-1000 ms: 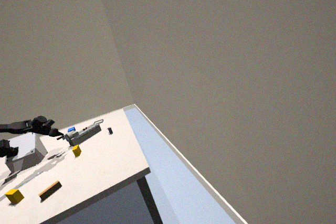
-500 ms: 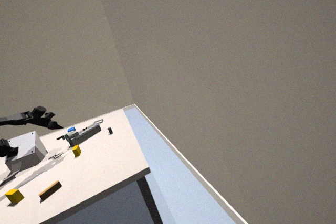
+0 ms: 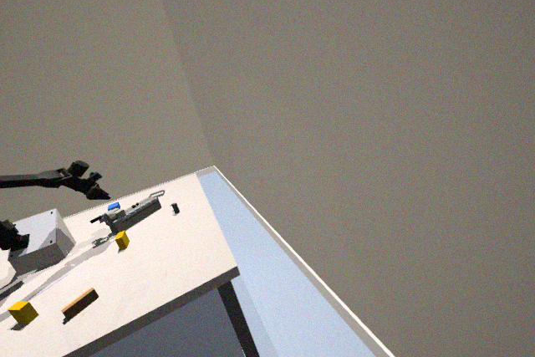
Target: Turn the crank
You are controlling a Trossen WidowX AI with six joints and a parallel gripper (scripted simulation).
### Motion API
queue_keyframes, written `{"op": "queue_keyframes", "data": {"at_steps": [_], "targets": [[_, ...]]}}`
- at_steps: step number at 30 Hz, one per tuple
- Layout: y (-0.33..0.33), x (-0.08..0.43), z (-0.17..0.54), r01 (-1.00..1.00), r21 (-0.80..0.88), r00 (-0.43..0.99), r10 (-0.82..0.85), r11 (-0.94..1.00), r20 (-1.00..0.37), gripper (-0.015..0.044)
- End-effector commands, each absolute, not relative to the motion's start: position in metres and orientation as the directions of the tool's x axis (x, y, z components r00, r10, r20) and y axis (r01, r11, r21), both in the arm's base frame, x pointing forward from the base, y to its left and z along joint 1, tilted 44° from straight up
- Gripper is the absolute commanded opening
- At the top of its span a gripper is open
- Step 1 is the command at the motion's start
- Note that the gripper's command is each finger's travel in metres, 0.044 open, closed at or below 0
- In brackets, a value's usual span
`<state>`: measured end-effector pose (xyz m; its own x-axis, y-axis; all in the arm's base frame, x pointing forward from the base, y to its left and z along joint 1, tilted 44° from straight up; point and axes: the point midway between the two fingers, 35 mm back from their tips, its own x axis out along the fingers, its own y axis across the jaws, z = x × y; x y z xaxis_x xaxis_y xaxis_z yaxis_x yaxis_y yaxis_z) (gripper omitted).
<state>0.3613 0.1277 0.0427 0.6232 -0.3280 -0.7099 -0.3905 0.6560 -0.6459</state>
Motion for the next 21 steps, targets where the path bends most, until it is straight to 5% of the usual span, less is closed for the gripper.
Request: {"op": "queue_keyframes", "data": {"at_steps": [1,21], "targets": [[0.141,0.371,0.033,-0.326,-0.666,0.641,-0.361,0.672,-0.678,0.044],[0.119,0.383,-0.018,-0.244,-0.687,0.66,-0.401,0.685,-0.635,0.044]]}}
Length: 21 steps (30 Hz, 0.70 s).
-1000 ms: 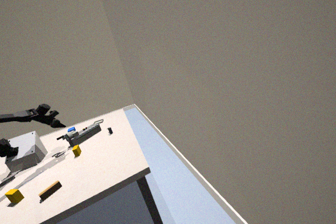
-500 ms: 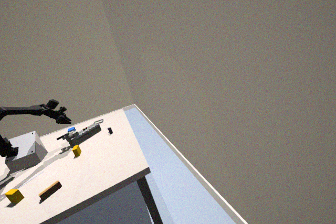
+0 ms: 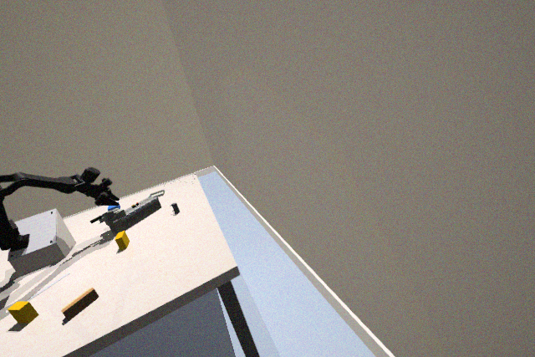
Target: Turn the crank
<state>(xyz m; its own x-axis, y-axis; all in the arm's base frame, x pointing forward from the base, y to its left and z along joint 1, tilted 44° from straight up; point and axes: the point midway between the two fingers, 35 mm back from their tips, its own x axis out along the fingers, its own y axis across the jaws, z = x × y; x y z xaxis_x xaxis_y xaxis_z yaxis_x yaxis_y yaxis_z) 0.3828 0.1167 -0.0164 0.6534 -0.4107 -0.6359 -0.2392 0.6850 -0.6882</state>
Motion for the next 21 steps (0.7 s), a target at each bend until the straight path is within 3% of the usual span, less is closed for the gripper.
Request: {"op": "queue_keyframes", "data": {"at_steps": [1,21], "targets": [[0.119,0.383,-0.018,-0.244,-0.687,0.66,-0.401,0.685,-0.635,0.044],[0.148,0.381,0.013,-0.241,-0.685,0.661,-0.401,0.687,-0.634,0.044]]}}
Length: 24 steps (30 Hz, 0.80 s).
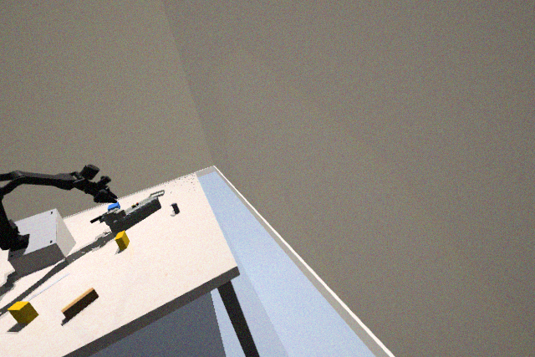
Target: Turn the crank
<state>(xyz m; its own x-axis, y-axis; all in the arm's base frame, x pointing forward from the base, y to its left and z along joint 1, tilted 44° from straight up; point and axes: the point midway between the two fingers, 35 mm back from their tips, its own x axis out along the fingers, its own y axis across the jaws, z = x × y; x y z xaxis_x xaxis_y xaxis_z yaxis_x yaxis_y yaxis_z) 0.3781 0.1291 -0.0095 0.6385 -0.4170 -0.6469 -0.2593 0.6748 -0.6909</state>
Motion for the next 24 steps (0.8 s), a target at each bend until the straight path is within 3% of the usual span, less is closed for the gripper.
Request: {"op": "queue_keyframes", "data": {"at_steps": [1,24], "targets": [[0.152,0.38,0.018,-0.24,-0.686,0.66,-0.402,0.687,-0.634,0.044],[0.099,0.332,0.067,-0.543,-0.597,0.605,-0.218,0.591,-0.766,0.044]]}}
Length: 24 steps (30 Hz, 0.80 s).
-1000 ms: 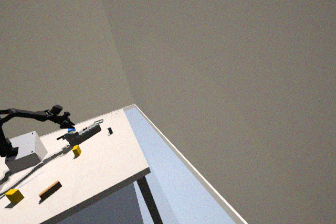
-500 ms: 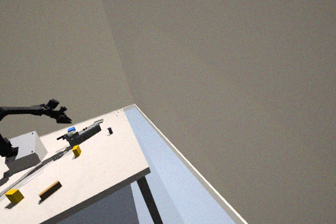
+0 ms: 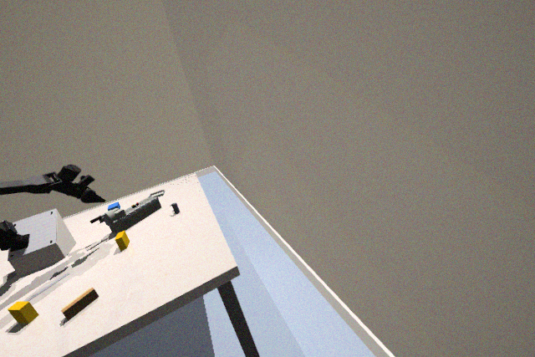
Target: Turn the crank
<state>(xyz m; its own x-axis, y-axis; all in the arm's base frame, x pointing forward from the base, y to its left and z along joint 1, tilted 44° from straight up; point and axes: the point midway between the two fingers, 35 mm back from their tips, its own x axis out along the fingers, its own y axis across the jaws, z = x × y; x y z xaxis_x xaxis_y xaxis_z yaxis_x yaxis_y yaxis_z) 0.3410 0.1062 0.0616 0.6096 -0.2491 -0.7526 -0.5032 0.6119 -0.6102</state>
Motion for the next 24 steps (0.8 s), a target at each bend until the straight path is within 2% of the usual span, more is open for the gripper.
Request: {"op": "queue_keyframes", "data": {"at_steps": [1,9,24], "targets": [[0.097,0.329,0.068,-0.556,-0.592,0.604,-0.207,0.583,-0.77,0.044],[0.081,0.304,0.077,-0.644,-0.563,0.594,-0.125,0.517,-0.794,0.044],[0.052,0.307,0.047,-0.646,-0.564,0.595,-0.125,0.515,-0.794,0.044]]}}
